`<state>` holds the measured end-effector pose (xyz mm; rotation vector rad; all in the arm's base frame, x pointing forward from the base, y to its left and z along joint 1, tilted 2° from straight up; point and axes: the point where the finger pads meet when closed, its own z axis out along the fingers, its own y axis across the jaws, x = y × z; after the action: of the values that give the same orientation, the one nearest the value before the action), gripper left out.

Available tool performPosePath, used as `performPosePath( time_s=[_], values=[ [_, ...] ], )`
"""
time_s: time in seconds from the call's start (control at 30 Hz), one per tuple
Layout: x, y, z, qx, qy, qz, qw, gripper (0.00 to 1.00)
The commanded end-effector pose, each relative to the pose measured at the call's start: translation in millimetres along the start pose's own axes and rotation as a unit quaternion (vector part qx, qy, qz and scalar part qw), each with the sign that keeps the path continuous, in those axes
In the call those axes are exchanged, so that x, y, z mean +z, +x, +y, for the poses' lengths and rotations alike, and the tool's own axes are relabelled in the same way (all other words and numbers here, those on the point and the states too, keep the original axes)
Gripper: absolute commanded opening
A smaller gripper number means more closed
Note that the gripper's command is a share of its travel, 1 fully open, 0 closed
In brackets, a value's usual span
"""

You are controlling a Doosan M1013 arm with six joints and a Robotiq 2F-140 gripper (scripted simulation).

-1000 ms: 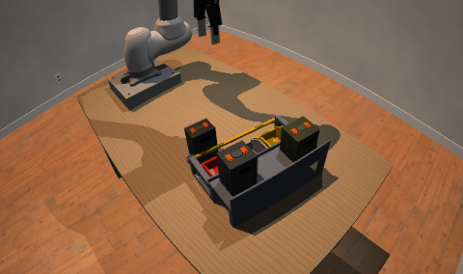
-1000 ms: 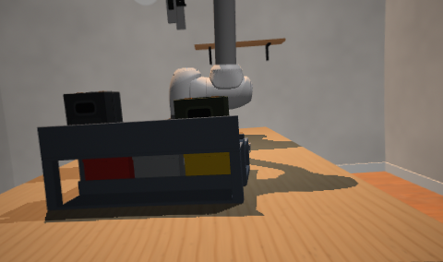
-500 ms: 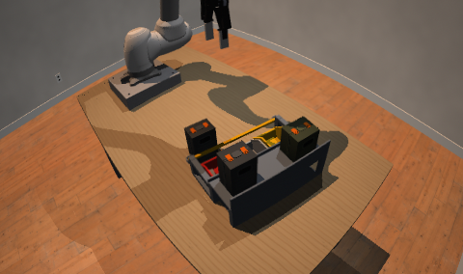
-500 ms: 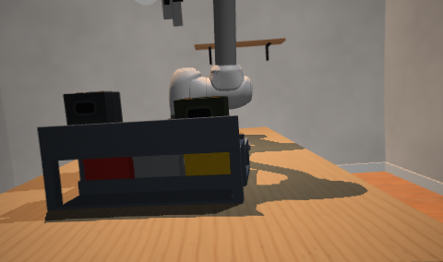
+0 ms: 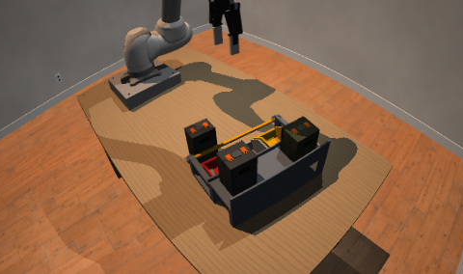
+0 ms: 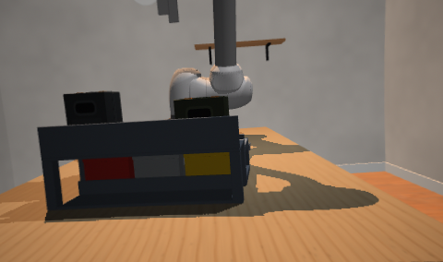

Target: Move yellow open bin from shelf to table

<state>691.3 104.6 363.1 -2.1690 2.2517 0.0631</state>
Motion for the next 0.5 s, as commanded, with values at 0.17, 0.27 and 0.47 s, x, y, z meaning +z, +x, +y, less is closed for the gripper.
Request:
performPosePath(
  time_s=[0.17, 0.27, 0.47],
  values=[
    [-0.7, -0.4, -3.4, 0.0, 0.0, 0.0, 1.0, 0.57],
    [-0.7, -0.4, -3.4, 0.0, 0.0, 0.0, 1.0, 0.57],
    [-0.6, -2.7, -44.1, 0.0, 0.0, 0.0, 1.0, 0.57]
  ],
)
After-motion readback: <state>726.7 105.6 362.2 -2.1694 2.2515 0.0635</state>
